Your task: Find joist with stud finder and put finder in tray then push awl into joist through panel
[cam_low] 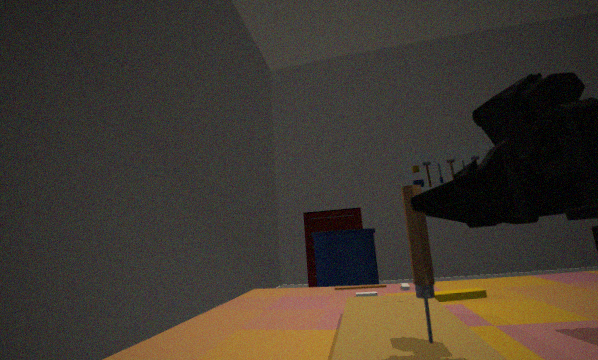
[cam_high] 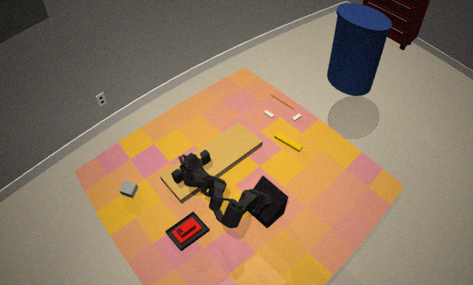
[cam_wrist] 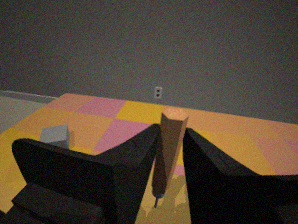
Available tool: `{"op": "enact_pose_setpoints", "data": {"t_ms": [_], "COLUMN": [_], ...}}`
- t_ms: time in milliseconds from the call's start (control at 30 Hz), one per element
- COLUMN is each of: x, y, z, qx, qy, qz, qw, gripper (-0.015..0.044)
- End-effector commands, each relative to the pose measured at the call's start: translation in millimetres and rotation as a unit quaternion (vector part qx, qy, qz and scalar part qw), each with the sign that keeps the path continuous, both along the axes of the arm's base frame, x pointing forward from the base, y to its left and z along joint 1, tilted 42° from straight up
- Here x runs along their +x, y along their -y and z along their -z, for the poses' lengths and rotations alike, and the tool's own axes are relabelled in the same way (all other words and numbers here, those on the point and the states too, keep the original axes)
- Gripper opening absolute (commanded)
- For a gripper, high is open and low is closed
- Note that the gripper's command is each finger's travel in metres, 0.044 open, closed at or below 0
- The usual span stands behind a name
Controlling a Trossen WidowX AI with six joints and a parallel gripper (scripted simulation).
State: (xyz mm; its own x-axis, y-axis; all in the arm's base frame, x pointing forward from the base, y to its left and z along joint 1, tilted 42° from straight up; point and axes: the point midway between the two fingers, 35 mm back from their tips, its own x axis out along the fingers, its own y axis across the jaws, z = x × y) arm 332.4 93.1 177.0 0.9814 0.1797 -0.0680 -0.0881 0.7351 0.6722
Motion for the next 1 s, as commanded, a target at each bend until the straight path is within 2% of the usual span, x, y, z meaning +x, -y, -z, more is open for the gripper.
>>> {"op": "enact_pose_setpoints", "data": {"t_ms": [0, 967], "x": [0.0, -0.9], "y": [-0.7, -10.8], "z": [1.7, 12.9], "qx": [0.002, 0.003], "qy": [0.0, 0.0], "qz": [0.003, 0.003], "qw": [1.0, 1.0], "gripper": [0.0, 0.0]}}
